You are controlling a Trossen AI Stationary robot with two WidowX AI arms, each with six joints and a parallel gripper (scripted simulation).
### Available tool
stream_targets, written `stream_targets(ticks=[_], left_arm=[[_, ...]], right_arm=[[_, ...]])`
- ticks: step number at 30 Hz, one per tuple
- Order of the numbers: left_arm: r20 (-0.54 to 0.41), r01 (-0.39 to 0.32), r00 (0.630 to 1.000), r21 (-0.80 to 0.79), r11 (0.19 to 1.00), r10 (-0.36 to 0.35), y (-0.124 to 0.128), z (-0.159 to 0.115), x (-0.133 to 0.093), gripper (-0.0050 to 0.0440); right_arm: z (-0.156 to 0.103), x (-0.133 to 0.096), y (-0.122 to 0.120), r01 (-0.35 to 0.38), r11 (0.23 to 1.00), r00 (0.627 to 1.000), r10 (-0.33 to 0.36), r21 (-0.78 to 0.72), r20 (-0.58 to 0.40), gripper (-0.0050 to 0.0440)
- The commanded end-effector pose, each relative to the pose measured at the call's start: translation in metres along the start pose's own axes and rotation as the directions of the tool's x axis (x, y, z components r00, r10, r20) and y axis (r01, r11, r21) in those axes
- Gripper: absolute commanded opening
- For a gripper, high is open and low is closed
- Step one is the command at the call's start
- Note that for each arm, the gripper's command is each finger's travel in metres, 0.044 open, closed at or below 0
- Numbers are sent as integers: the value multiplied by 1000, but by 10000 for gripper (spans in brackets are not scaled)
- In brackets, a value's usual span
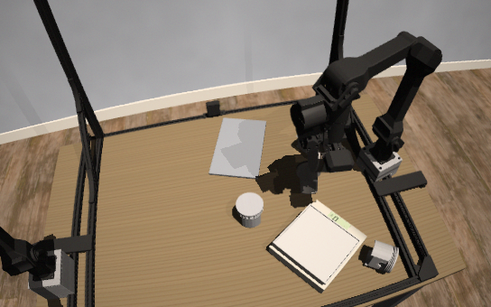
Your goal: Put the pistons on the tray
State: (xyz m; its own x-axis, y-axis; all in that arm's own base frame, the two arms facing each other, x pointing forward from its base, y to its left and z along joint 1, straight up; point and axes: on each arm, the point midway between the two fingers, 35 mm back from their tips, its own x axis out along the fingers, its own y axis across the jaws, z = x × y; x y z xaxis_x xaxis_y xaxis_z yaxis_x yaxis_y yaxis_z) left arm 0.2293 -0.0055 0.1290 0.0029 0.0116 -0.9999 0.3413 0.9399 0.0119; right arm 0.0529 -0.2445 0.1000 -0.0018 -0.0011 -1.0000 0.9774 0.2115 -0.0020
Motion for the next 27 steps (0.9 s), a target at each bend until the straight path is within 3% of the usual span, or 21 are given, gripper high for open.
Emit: stream_targets(ticks=[1, 12, 14, 27], left_arm=[[5, -1, 1000, 87, 996, 1, -17, -1, -1, 158], [7, -2, 1000, 372, 928, -1, -72, 1, -2, 158], [7, -2, 1000, 372, 928, -1, -72, 1, -2, 158], [9, -3, 1000, 665, 747, -4, -137, 3, -3, 158]], right_arm=[[0, 0, 0, -2, 1000, 1000, 2, -1, -1, 440], [0, 0, 0, -2, 1000, 1000, 2, -1, -1, 440], [0, 0, 0, -2, 1000, 1000, 2, -1, -1, 440], [0, 0, 0, -2, 1000, 1000, 2, -1, -1, 440]])
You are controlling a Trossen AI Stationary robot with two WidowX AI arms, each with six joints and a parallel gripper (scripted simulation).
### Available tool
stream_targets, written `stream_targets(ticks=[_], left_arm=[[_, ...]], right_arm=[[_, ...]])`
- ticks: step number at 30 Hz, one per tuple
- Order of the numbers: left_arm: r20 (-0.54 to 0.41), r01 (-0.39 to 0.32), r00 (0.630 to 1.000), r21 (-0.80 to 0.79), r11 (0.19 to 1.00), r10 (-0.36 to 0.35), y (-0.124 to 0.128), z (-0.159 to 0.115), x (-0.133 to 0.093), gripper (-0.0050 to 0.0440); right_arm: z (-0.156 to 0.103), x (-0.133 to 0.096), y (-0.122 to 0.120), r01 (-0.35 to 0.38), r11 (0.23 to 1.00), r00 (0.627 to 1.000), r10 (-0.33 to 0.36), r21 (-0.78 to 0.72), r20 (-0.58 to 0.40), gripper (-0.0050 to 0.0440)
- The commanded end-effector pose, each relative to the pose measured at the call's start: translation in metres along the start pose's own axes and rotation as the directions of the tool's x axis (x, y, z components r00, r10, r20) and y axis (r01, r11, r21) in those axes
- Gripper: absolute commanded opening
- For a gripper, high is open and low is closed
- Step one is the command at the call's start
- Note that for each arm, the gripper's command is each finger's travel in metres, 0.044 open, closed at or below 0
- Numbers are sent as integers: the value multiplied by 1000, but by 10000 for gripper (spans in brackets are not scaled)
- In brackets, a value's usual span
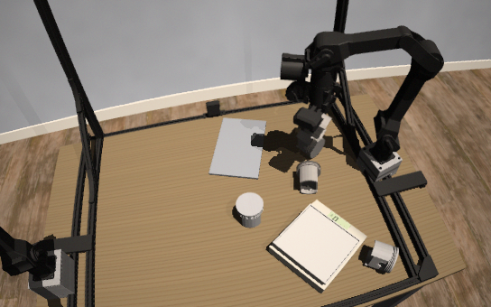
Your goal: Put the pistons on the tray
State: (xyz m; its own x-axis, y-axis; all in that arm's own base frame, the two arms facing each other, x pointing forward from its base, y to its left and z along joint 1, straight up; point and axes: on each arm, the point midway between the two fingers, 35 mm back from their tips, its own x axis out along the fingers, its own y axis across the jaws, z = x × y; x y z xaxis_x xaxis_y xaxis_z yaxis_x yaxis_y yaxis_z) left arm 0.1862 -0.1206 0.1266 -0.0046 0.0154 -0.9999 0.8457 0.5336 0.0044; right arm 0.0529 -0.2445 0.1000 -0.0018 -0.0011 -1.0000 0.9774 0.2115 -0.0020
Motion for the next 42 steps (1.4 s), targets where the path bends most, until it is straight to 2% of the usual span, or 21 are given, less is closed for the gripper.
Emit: stream_targets(ticks=[1, 6, 36, 42], left_arm=[[17, -8, 1000, 94, 996, 6, -12, 15, -4, 158], [17, -8, 1000, 157, 988, 6, -23, 25, -4, 158], [17, -8, 1000, 157, 988, 6, -131, 115, -6, 158], [17, -7, 1000, 157, 988, 5, -144, 126, -6, 158]], right_arm=[[0, 0, 0, -2, 1000, 1000, 2, -1, -1, 440], [0, 0, 0, -2, 1000, 1000, 2, -1, -1, 440], [0, 0, 0, -2, 1000, 1000, 2, -1, -1, 440], [0, 0, 0, -2, 1000, 1000, 2, -1, -1, 440]])
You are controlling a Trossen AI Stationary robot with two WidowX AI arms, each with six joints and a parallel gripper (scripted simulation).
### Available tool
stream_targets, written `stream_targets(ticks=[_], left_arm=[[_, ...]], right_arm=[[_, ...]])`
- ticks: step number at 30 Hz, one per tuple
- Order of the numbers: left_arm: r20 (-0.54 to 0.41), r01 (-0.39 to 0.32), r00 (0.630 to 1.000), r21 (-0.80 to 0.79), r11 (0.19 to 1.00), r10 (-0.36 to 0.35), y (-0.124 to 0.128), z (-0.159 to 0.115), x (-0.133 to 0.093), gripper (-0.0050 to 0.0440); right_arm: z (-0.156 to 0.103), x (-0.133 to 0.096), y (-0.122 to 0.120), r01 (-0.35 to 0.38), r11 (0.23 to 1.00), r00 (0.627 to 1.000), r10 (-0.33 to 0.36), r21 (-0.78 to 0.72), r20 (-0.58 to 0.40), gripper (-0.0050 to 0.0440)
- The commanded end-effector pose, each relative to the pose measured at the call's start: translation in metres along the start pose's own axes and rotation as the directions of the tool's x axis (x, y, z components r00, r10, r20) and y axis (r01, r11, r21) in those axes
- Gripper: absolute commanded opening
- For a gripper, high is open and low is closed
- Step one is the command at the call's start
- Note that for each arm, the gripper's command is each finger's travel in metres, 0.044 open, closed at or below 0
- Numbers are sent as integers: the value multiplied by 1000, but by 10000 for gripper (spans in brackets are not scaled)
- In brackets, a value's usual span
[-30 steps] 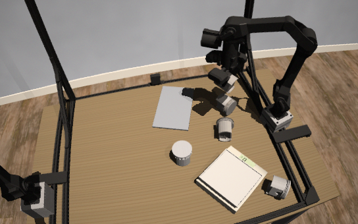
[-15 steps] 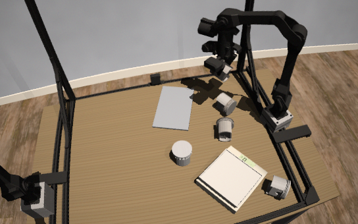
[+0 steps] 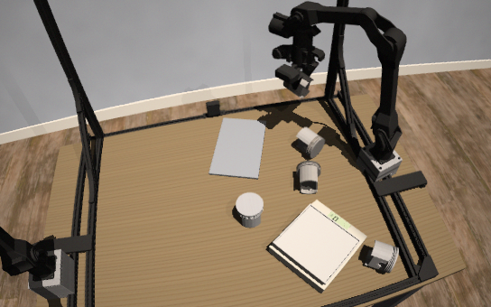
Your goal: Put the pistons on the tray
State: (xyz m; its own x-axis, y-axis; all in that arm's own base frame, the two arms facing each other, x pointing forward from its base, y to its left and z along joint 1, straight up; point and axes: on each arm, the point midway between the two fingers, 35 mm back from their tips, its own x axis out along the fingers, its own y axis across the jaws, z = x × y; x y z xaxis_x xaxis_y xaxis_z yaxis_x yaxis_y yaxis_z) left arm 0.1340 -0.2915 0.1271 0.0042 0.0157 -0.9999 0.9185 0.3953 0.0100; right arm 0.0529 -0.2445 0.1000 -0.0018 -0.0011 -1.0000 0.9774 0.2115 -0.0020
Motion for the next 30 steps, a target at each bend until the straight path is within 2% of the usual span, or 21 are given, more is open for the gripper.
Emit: stream_targets(ticks=[1, 11, 14, 28, 30], left_arm=[[13, 2, 1000, 2, 1000, -2, -7, 10, -3, 158], [-42, 5, 999, 259, 966, 6, -7, 10, -3, 158], [-47, 6, 999, 284, 959, 8, -7, 10, -3, 158], [-115, 36, 992, 607, 794, 43, -7, 10, -3, 158], [-115, 36, 992, 607, 794, 43, -7, 10, -3, 158]], right_arm=[[0, 0, 0, -2, 1000, 1000, 2, -1, -1, 440], [0, 0, 0, -2, 1000, 1000, 2, -1, -1, 440], [0, 0, 0, -2, 1000, 1000, 2, -1, -1, 440], [0, 0, 0, -2, 1000, 1000, 2, -1, -1, 440], [0, 0, 0, -2, 1000, 1000, 2, -1, -1, 440]])
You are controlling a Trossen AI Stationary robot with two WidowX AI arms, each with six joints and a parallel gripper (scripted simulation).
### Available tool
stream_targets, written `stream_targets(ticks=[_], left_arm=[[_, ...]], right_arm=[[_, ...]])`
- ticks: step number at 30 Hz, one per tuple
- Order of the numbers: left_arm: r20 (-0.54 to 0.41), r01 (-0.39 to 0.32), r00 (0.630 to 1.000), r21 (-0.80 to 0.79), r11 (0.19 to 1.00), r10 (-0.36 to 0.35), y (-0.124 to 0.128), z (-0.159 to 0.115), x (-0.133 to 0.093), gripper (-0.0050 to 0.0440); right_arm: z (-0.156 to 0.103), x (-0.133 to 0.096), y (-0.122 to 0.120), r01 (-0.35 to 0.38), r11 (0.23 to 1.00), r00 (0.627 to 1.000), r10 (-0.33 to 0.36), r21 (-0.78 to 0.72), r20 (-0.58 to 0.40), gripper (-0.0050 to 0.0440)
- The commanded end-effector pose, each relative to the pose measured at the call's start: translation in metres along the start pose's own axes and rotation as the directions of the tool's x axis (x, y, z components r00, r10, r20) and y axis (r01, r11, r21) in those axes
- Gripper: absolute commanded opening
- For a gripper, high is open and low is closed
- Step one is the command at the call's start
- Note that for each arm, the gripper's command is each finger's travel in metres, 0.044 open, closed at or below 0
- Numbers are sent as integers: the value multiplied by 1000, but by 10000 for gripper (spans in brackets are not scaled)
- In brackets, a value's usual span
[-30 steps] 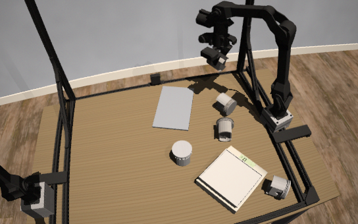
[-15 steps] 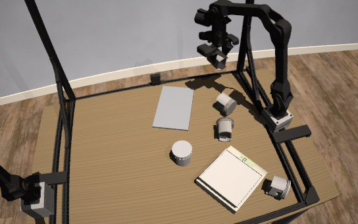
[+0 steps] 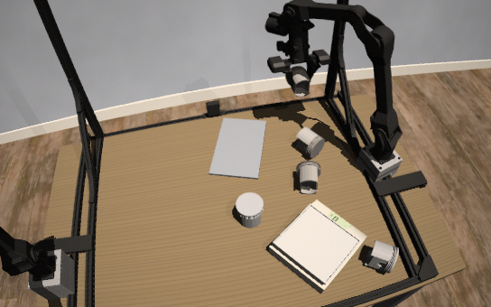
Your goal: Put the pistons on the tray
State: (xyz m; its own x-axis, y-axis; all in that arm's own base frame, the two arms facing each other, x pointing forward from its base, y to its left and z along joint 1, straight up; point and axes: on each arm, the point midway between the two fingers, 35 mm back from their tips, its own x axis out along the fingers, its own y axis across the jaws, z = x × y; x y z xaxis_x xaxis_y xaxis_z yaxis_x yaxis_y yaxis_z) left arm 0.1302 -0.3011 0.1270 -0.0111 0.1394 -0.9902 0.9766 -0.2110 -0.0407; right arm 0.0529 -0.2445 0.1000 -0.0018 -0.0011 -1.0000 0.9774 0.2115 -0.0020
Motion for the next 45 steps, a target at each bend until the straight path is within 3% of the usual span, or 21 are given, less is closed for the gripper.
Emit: stream_targets(ticks=[1, 21, 45], left_arm=[[-7, -9, 1000, 58, 998, 10, 2, 2, -3, 158], [-101, 17, 994, 502, 865, 39, 2, 2, -3, 158], [-102, 18, 994, 509, 861, 40, 3, 3, 34, 158]], right_arm=[[0, 0, 0, -2, 1000, 1000, 2, -1, -1, 440], [0, 0, 0, -2, 1000, 1000, 2, -1, -1, 440], [0, 0, 0, -2, 1000, 1000, 2, -1, -1, 440]])
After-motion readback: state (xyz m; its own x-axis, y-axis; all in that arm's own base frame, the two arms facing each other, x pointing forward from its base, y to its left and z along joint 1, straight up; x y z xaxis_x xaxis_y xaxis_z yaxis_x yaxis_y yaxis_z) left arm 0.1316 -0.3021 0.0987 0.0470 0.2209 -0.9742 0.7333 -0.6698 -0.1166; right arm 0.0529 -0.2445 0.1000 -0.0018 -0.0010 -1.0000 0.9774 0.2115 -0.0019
